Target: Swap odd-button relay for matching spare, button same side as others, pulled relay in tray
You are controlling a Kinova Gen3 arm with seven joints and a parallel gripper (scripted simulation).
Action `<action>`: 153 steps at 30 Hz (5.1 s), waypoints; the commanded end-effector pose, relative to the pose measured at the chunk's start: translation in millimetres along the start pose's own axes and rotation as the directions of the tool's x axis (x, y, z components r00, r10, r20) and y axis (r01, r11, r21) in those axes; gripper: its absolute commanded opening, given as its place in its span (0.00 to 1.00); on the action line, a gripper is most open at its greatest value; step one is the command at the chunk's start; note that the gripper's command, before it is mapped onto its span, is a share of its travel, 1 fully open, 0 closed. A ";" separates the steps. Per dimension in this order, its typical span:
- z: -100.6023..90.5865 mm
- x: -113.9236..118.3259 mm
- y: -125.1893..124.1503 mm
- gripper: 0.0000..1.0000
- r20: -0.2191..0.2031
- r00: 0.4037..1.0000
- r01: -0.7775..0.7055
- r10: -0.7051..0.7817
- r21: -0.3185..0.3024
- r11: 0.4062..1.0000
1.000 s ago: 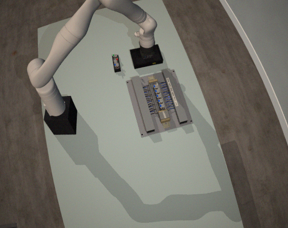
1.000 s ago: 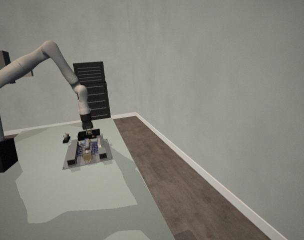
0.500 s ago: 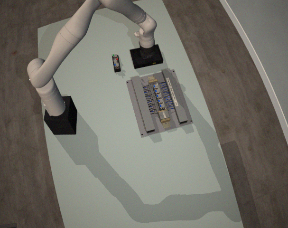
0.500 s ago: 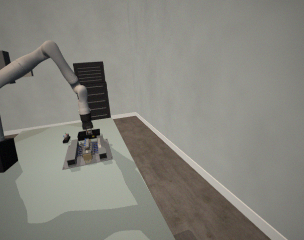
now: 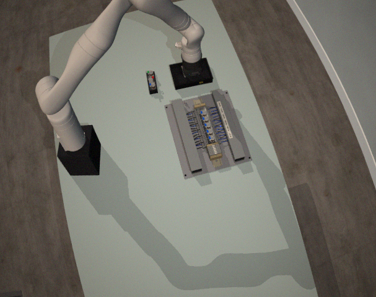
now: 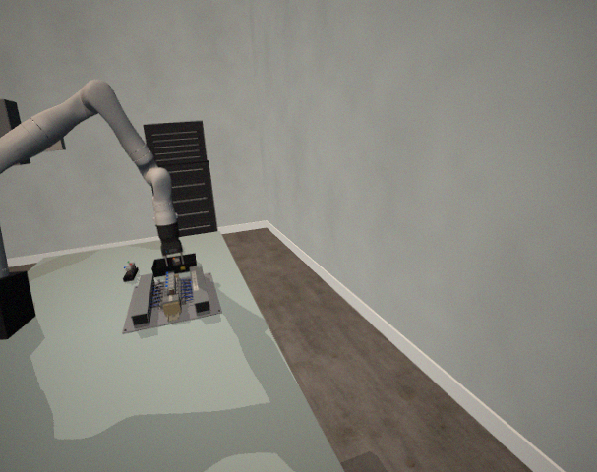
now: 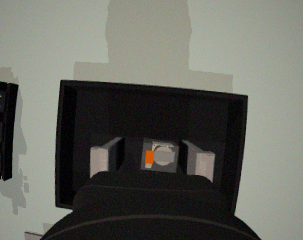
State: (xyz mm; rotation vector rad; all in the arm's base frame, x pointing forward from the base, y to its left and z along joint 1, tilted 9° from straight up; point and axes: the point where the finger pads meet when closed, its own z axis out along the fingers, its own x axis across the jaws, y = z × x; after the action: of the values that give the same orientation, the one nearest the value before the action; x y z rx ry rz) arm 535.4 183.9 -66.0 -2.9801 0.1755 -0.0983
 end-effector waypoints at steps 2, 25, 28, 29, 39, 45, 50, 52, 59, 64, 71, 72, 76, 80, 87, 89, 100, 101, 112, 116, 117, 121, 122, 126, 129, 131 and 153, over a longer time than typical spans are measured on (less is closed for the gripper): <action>-1.0 0.9 -0.3 1.00 -0.002 1.000 0.000 0.000 0.001 1.000; -1.0 0.9 -0.3 1.00 -0.002 1.000 0.000 0.000 0.001 1.000; -1.0 0.9 -0.3 1.00 -0.002 1.000 0.000 0.000 0.001 1.000; -1.0 0.9 -0.3 1.00 -0.002 1.000 0.000 0.000 0.001 1.000; -1.0 0.9 -0.3 1.00 -0.002 1.000 0.000 0.000 0.001 1.000; -1.0 0.9 -0.3 1.00 -0.002 1.000 0.000 0.000 0.001 1.000; -2.3 0.9 -0.3 1.00 0.005 1.000 0.000 0.000 -0.001 1.000; -2.8 0.9 -0.3 1.00 0.007 1.000 0.001 -0.001 -0.002 1.000; -4.7 1.0 -0.3 1.00 0.017 1.000 0.001 -0.001 -0.005 1.000; -5.3 0.4 -0.2 1.00 0.019 1.000 0.001 -0.001 -0.006 1.000; -7.2 0.5 -0.3 1.00 0.019 1.000 0.001 -0.001 -0.006 1.000; -7.5 0.5 -0.3 1.00 0.018 1.000 0.001 -0.001 -0.006 1.000; -8.5 0.6 -0.3 1.00 0.018 1.000 0.001 -0.001 -0.006 1.000; -8.6 0.3 -0.2 1.00 0.019 1.000 0.001 -0.001 -0.006 1.000; -10.4 0.3 -0.2 1.00 0.019 1.000 0.001 -0.001 -0.006 1.000; -10.9 0.4 -0.2 1.00 0.019 1.000 0.001 -0.001 -0.006 1.000; -12.8 0.2 -0.2 1.00 0.019 1.000 0.001 -0.001 -0.006 1.000; -13.1 0.2 -0.2 1.00 0.019 1.000 0.001 -0.001 -0.006 1.000; -15.8 0.4 -0.2 1.00 0.018 1.000 0.001 -0.001 -0.006 1.000; -16.1 0.1 -0.2 1.00 0.019 1.000 0.001 -0.001 -0.006 1.000; -16.3 0.1 -0.2 1.00 0.019 1.000 0.001 -0.001 -0.006 1.000; -17.4 0.2 -0.2 1.00 0.019 1.000 0.001 -0.001 -0.006 1.000; -17.7 0.2 -0.2 1.00 0.019 1.000 0.001 -0.001 -0.006 1.000; -18.7 0.3 -0.2 1.00 0.018 1.000 0.001 -0.001 -0.006 1.000; -19.3 0.3 -0.2 1.00 0.018 1.000 0.001 -0.001 -0.006 1.000; -19.0 0.1 -0.2 1.00 0.019 1.000 0.001 -0.001 -0.006 1.000; -23.9 0.3 -0.2 1.00 0.019 1.000 0.001 -0.001 -0.006 1.000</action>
State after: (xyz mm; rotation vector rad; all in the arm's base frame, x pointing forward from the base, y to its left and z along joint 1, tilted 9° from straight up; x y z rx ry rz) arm 532.7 180.6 -44.3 -2.9867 0.1718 -0.0653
